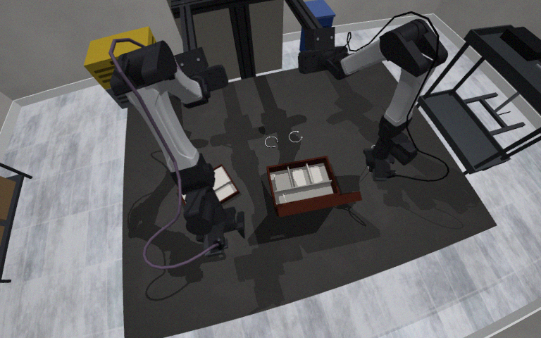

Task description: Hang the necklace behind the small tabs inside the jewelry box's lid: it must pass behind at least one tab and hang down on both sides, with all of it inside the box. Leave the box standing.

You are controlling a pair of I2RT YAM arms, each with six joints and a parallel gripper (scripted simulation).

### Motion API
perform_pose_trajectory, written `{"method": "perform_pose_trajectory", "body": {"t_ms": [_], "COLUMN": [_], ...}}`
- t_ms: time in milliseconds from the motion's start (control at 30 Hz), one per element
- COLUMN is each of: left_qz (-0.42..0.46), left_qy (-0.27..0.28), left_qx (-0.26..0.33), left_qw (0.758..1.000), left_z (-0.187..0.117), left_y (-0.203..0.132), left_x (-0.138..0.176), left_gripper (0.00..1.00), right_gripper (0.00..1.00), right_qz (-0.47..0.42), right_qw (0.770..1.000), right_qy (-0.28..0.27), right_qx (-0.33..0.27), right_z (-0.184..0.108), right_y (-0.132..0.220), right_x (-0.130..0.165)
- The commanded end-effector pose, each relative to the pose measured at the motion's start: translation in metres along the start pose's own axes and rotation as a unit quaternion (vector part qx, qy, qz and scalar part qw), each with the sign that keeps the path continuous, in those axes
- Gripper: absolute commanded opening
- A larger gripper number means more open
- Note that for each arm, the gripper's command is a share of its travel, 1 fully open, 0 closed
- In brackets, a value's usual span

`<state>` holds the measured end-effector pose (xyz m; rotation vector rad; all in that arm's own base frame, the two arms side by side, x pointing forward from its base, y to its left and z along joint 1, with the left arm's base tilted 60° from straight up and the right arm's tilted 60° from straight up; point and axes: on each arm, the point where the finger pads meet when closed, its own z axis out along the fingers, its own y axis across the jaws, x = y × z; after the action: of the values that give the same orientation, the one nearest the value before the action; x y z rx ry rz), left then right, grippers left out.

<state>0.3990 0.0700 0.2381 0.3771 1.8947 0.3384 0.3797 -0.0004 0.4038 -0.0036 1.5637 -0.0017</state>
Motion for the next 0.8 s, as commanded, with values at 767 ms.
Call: {"method": "perform_pose_trajectory", "body": {"t_ms": [767], "left_qz": [-0.162], "left_qy": [-0.101], "left_qx": [-0.009], "left_qw": [0.982], "left_z": [-0.0227], "left_y": [0.0075], "left_x": [-0.027], "left_gripper": [0.03], "right_gripper": [1.0], "right_qz": [0.003], "right_qw": [0.999], "right_qy": [-0.038], "right_qx": [0.0], "right_z": [-0.0199], "right_y": [0.0013], "right_x": [-0.0332]}}
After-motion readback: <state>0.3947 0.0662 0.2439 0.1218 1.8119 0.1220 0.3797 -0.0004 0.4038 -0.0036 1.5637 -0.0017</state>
